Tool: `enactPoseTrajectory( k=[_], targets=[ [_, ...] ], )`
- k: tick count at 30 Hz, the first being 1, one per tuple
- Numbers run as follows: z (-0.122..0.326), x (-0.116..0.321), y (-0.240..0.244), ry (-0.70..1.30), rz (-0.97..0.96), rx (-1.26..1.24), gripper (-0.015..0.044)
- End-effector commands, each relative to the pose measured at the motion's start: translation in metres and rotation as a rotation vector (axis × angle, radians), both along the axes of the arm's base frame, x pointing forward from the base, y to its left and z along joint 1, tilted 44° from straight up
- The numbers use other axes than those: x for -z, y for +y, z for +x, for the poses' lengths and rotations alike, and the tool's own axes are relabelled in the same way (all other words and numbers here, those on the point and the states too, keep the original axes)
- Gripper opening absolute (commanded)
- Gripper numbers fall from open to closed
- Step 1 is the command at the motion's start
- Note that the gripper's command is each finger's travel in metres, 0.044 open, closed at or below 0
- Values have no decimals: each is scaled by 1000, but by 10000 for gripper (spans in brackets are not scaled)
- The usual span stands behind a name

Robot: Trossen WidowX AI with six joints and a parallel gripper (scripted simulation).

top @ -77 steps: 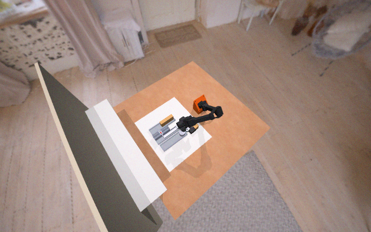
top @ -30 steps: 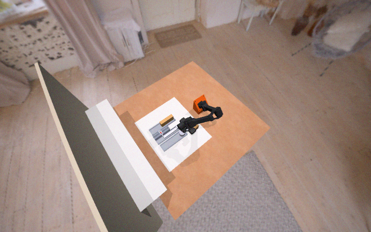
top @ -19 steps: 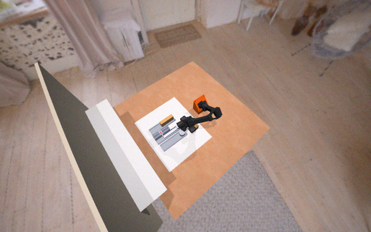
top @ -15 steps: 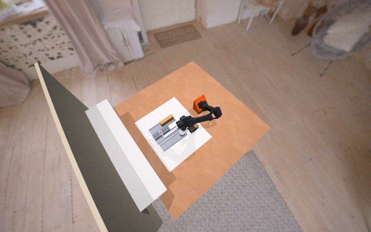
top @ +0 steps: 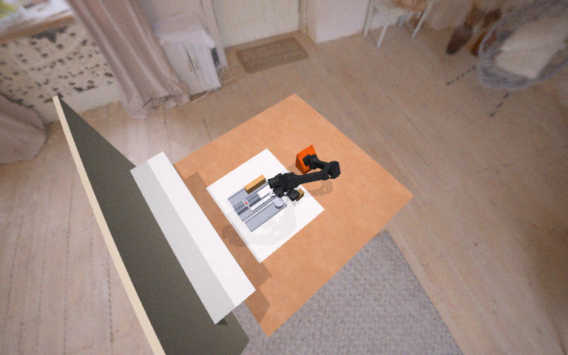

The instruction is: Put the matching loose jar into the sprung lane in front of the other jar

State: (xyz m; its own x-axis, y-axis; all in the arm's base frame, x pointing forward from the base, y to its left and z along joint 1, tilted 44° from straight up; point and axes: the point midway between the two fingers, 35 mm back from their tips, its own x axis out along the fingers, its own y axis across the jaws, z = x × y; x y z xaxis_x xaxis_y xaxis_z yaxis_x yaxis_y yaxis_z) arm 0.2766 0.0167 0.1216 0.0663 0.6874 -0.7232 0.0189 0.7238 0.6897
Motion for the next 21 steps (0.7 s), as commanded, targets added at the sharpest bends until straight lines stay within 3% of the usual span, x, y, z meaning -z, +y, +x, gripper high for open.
enactPoseTrajectory(
  k=[1,11,21],
  targets=[
    [1,7,-5,-7,1,3,0],
    [2,84,-22,3,1,14,0],
    [2,98,-14,3,1,15,0]
  ],
)
